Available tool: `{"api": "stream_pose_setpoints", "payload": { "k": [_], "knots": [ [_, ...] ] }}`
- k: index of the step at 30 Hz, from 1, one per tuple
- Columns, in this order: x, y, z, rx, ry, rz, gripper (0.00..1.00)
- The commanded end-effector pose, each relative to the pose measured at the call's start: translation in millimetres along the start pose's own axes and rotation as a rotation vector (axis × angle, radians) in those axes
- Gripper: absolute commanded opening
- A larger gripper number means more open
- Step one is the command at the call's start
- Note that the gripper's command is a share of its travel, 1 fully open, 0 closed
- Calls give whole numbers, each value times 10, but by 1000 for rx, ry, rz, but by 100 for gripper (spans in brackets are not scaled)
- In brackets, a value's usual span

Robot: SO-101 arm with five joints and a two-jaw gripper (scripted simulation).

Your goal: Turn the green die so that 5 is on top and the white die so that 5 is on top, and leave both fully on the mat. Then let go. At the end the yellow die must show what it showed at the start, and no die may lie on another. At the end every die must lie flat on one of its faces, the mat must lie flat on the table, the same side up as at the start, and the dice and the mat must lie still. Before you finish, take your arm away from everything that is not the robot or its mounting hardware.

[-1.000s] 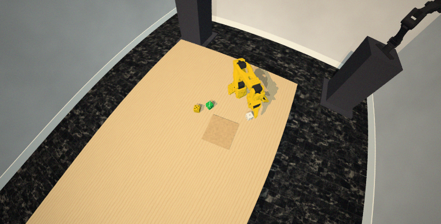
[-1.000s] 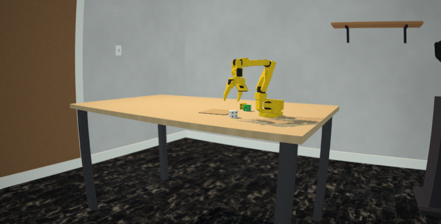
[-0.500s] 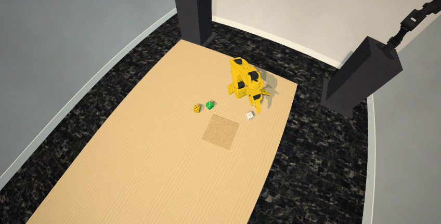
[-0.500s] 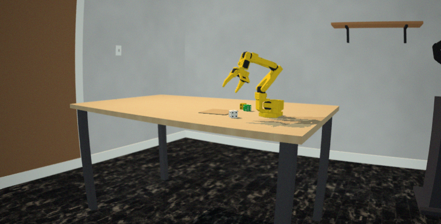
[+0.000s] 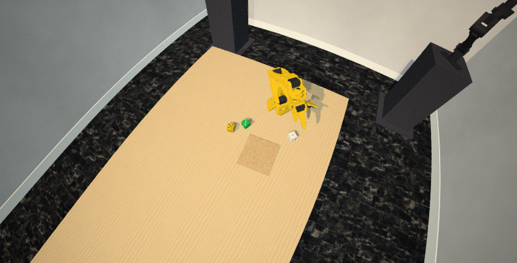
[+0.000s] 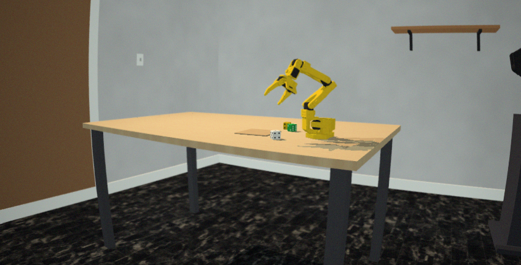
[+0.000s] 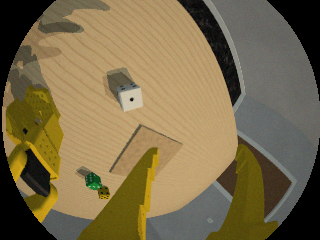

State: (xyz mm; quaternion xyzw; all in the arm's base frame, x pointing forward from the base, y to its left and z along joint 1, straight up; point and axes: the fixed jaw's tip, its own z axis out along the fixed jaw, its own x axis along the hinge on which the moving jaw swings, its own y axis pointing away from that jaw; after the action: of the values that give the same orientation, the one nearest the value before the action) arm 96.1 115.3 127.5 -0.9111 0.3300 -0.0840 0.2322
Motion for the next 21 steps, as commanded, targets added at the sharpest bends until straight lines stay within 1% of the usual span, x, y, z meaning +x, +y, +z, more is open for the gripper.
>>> {"api": "stream_pose_setpoints", "payload": {
  "k": [1, 13, 21],
  "knots": [
    [-13, -51, -61, 43, -5, 8, 35],
    [-31, -59, -53, 25, -10, 95, 35],
    [-67, -77, -35, -11, -13, 275, 35]
  ]
}}
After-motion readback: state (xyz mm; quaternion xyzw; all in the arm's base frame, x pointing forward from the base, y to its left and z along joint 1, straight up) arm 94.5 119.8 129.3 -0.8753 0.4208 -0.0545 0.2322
